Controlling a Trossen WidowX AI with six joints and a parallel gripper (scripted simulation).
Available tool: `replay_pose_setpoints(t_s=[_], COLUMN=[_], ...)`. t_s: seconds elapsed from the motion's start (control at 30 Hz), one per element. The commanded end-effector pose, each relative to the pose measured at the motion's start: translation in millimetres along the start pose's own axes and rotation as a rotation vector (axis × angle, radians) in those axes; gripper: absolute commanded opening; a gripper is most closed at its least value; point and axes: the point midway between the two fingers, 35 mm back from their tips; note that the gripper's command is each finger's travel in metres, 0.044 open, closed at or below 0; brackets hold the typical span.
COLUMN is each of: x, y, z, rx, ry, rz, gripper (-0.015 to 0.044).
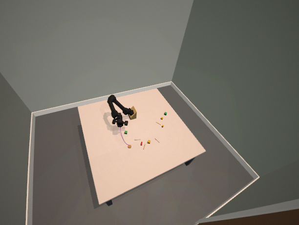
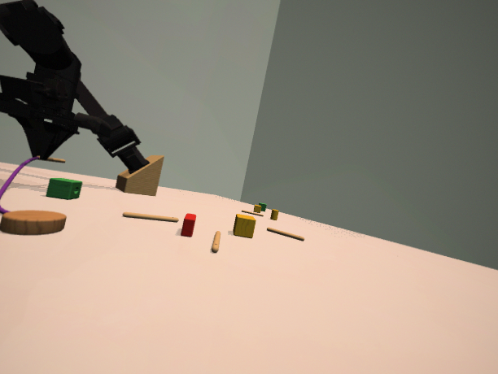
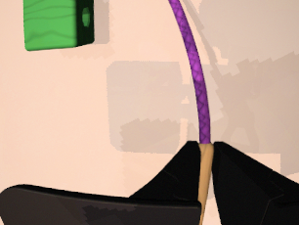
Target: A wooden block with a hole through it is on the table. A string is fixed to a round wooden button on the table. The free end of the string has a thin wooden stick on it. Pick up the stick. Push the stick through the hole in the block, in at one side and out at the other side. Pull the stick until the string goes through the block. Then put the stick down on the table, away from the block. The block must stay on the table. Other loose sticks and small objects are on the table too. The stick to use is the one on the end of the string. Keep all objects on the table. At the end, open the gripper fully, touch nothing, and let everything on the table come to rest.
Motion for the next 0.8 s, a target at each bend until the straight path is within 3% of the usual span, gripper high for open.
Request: replay_pose_setpoints(t_s=[0.0, 0.77], x=[2, 5], y=[-6, -16], z=[-2, 1], rx=[-0.004, 0.026], ry=[0.007, -0.007], rz=[-0.007, 0.14], gripper=[0.0, 0.0])
Point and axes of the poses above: the point midway between the two fingers, 35 mm back from their tips, its own y axis out along the fingers, its own z axis across the jaws, x = y × z, and after that the axes turned 8 degrees about -y, right-handed
